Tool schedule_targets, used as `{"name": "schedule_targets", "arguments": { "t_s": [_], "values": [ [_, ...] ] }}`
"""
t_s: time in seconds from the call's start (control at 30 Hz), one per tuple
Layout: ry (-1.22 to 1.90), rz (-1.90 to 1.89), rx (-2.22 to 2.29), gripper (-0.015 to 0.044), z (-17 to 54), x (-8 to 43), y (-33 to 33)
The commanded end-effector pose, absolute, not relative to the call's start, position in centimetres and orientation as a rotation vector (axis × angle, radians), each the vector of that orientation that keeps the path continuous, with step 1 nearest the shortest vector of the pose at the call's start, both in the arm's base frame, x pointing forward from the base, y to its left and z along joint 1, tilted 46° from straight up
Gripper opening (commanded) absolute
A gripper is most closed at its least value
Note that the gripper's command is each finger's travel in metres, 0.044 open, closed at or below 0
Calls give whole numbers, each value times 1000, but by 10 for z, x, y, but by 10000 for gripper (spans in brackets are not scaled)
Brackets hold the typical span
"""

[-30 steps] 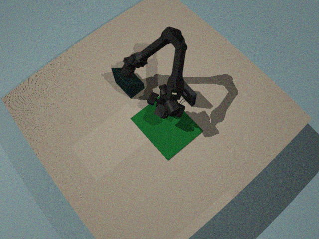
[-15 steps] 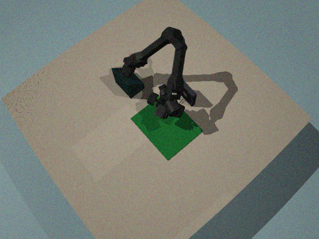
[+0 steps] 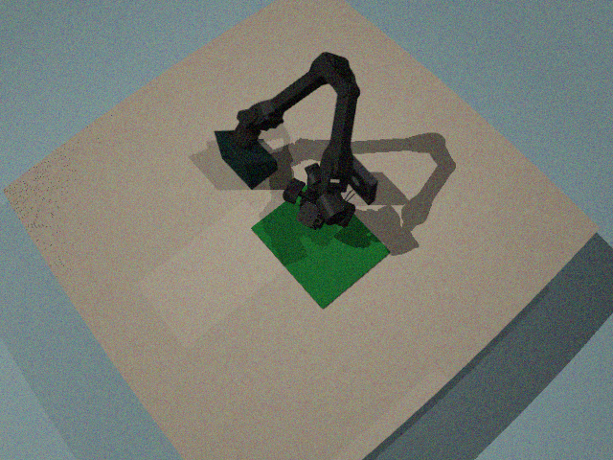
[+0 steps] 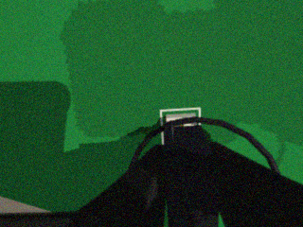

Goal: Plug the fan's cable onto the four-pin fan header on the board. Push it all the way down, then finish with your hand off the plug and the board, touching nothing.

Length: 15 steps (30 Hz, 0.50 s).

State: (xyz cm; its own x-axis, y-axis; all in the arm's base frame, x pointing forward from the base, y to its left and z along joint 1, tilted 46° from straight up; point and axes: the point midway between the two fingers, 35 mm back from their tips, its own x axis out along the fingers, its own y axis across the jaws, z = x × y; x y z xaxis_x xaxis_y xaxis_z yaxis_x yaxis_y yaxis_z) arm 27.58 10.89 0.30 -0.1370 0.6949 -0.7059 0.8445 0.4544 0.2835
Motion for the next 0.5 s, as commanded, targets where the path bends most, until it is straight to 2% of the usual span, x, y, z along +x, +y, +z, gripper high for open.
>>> {"name": "schedule_targets", "arguments": {
  "t_s": [0.0,0.47],
  "values": [
    [1890,-230,1302,0,1,274,112],
    [1890,-230,1303,0,-5,273,118]
  ]
}}
